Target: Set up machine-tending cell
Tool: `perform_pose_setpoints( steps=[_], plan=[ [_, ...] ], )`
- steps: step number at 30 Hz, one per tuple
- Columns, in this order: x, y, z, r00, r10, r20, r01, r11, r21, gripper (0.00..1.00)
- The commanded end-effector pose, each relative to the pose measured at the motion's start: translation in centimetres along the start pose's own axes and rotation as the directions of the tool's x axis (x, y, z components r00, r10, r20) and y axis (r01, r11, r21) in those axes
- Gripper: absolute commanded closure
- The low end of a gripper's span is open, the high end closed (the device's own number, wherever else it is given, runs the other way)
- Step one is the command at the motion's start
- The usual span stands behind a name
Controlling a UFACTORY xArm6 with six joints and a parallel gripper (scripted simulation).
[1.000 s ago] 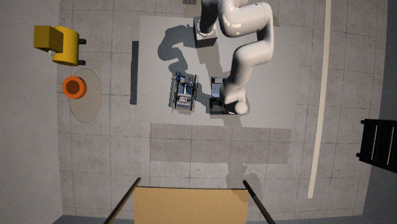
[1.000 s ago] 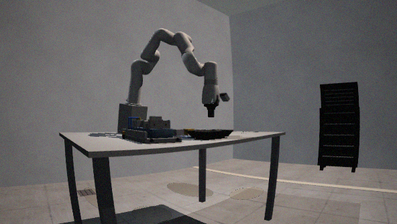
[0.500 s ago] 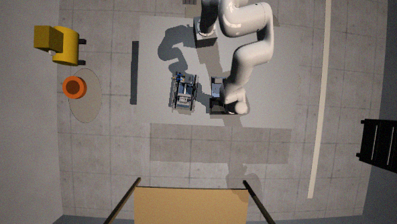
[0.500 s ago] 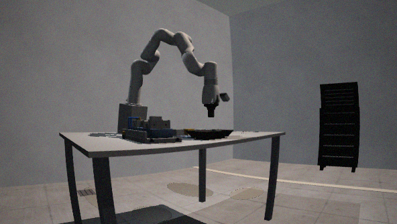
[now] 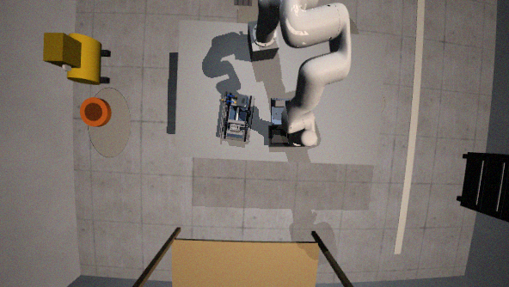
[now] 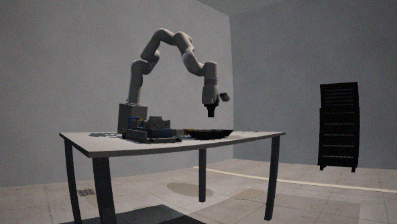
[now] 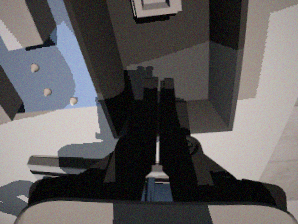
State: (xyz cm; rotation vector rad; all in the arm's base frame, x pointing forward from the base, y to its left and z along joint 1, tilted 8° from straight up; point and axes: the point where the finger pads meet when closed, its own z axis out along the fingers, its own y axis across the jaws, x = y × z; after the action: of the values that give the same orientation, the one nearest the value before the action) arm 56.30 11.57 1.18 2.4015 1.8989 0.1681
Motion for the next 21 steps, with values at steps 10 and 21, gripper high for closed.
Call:
perform_pose_setpoints(
  steps=[10,21],
  plan=[
    [0.1,0.2,-1.1,1.000,0.000,-0.002,0.000,1.000,-0.004,1.00],
    [0.1,0.2,-3.7,1.000,0.000,-0.002,0.000,1.000,-0.004,1.00]
  ],
)
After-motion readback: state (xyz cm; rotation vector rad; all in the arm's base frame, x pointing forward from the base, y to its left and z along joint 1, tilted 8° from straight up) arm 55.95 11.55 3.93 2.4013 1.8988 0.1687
